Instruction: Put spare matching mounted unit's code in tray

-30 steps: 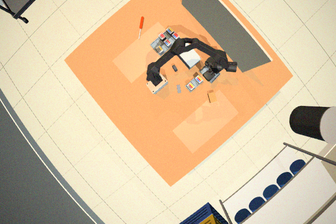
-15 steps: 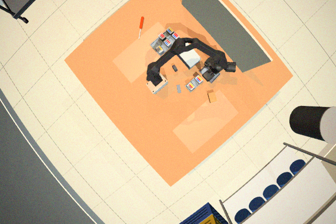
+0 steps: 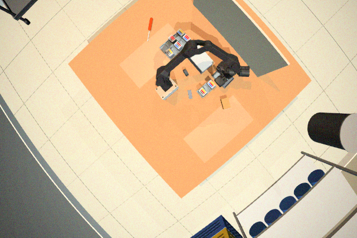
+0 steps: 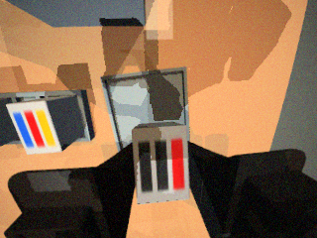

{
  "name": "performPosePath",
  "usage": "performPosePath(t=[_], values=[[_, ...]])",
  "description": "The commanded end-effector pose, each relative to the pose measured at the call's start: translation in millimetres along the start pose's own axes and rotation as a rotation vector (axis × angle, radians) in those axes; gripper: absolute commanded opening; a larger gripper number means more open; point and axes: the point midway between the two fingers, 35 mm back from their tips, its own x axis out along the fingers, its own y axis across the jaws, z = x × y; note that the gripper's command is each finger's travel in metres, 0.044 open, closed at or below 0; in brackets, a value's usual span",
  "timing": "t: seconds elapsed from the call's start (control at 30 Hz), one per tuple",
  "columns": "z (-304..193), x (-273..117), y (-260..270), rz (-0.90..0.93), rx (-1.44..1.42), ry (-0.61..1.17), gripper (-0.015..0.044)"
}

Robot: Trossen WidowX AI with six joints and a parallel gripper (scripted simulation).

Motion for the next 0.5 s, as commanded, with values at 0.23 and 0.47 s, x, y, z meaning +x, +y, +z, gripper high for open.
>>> performPosePath(t=[0.23, 0.47], values=[[1, 11, 2, -0.003, 0.006, -0.004, 0.0], [2, 17, 3, -0.002, 0.006, -0.005, 0.0]])
